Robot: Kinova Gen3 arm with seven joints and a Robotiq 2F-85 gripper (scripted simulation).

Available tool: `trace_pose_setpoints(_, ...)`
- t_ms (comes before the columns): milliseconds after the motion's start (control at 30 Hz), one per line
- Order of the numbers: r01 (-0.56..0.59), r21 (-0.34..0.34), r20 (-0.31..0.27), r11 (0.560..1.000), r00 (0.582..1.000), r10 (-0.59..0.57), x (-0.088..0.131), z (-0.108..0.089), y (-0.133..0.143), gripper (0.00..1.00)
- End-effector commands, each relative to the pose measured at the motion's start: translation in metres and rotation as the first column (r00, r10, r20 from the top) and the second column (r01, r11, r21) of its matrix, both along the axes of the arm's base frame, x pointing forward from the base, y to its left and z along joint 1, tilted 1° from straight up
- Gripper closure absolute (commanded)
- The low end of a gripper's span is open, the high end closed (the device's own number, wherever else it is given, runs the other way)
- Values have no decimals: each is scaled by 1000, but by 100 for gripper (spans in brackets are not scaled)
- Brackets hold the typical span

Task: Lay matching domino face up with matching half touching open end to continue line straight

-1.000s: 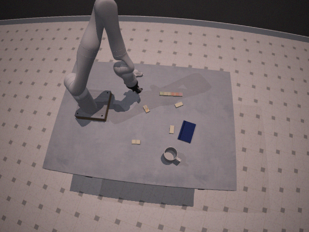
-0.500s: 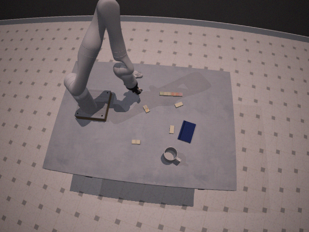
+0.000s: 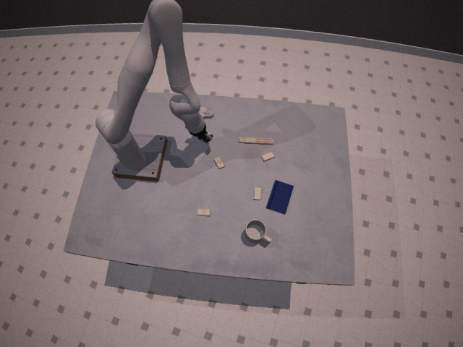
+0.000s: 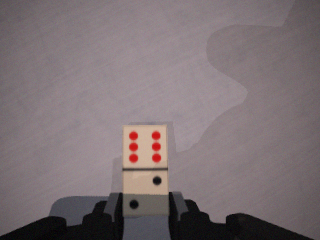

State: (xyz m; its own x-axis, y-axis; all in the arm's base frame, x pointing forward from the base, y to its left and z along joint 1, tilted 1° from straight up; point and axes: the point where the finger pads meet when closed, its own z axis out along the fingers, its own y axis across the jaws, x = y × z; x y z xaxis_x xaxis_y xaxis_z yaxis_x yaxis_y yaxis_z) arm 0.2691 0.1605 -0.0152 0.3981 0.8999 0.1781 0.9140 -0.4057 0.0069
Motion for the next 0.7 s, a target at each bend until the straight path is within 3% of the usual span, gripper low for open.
trace_pose_setpoints(0, -1, 1, 0, 1000, 1000, 1, 0, -2, 0, 67)
trace_pose_setpoints(667, -1, 1, 0, 1000, 1000, 1, -1, -7, -1, 67)
